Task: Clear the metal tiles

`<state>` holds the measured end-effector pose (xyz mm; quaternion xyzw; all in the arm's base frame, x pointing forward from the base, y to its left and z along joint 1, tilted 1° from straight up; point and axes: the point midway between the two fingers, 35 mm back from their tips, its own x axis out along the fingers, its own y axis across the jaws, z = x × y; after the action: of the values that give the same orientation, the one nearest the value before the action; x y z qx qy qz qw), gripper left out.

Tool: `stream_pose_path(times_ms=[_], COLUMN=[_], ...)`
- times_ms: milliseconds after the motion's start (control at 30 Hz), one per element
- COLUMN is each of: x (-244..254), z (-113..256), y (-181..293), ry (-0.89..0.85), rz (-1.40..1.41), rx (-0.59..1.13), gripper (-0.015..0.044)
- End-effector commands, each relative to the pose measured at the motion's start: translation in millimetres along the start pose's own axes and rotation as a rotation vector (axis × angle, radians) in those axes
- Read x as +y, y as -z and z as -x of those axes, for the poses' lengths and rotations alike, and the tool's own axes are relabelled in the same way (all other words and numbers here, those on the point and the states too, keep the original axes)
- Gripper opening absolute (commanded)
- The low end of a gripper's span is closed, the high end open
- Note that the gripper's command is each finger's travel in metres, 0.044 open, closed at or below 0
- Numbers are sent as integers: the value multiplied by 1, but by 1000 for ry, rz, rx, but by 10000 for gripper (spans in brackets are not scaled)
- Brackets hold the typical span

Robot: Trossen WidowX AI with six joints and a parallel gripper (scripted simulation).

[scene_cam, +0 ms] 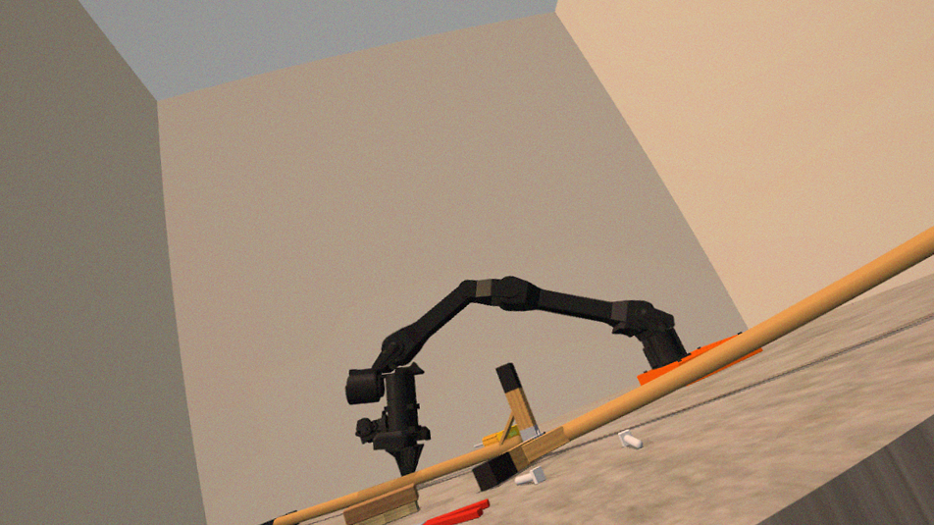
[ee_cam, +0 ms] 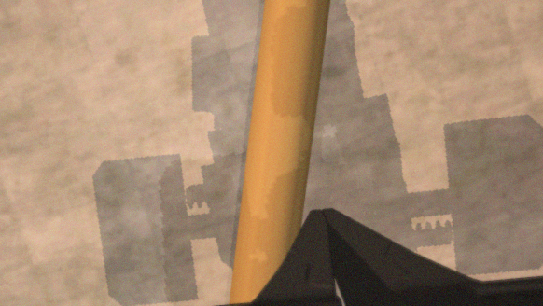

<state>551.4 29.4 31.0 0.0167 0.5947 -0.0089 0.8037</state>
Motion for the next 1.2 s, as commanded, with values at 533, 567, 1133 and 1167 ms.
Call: stream_pose_path(times_ms=[533,567,1133,1167], x=[23,24,41,41], z=[-2,-2,-3,-3], y=[-4,-4,-7,-7], ry=[-6,-6,-10,-11], rz=[0,0,-1,-1], rx=[-9,-10,-19,-20], gripper=[0,0,0,0])
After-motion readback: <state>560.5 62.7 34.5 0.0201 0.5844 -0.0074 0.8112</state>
